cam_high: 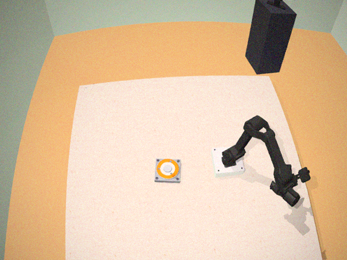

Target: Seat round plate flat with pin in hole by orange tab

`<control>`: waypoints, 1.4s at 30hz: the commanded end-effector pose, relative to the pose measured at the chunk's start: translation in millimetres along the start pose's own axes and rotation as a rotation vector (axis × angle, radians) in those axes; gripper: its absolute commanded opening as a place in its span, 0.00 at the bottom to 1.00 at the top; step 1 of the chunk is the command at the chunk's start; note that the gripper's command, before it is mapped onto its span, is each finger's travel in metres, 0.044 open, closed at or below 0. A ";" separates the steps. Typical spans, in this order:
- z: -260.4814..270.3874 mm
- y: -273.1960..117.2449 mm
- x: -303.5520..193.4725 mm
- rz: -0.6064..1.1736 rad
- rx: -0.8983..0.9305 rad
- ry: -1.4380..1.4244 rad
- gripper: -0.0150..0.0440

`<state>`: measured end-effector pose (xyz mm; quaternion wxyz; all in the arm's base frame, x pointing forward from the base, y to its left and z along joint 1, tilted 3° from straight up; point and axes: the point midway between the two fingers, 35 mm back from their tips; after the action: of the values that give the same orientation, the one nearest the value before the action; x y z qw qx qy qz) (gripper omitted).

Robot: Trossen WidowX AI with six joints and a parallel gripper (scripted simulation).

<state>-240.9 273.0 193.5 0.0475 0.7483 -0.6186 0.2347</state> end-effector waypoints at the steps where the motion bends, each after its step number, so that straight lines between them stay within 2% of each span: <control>1: 0.7 -2.5 -2.0 0.011 0.001 0.015 0.89; 3: 6.8 -23.6 -17.3 0.099 0.007 0.139 0.80; 7: 29.7 -90.0 -52.0 0.351 -0.022 0.510 0.62; 10: 40.1 -116.0 -60.9 0.441 -0.050 0.650 0.49; 15: 76.6 -194.8 -73.3 0.695 -0.187 1.072 0.26; 18: 90.4 -219.5 -72.2 0.770 -0.247 1.207 0.25; 24: 146.4 -300.1 -48.8 1.008 -0.526 1.685 0.25; 27: 159.9 -323.2 -37.7 1.074 -0.621 1.773 0.25; 32: 206.0 -379.6 4.5 1.227 -0.966 2.123 0.25; 34: 213.6 -387.1 12.5 1.246 -1.029 2.181 0.25; 40: 269.8 -429.5 83.8 1.334 -1.585 2.573 0.25; 42: 276.4 -433.0 93.7 1.337 -1.664 2.614 0.25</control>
<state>235.7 225.5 85.3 0.7232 -0.4553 -0.3928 0.3397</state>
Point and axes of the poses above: the point midway between the two fingers, 35 mm back from their tips, its own y axis out along the fingers, its own z axis across the jaws, x = y × z, and after that the axes turned 7 degrees about y, right-handed
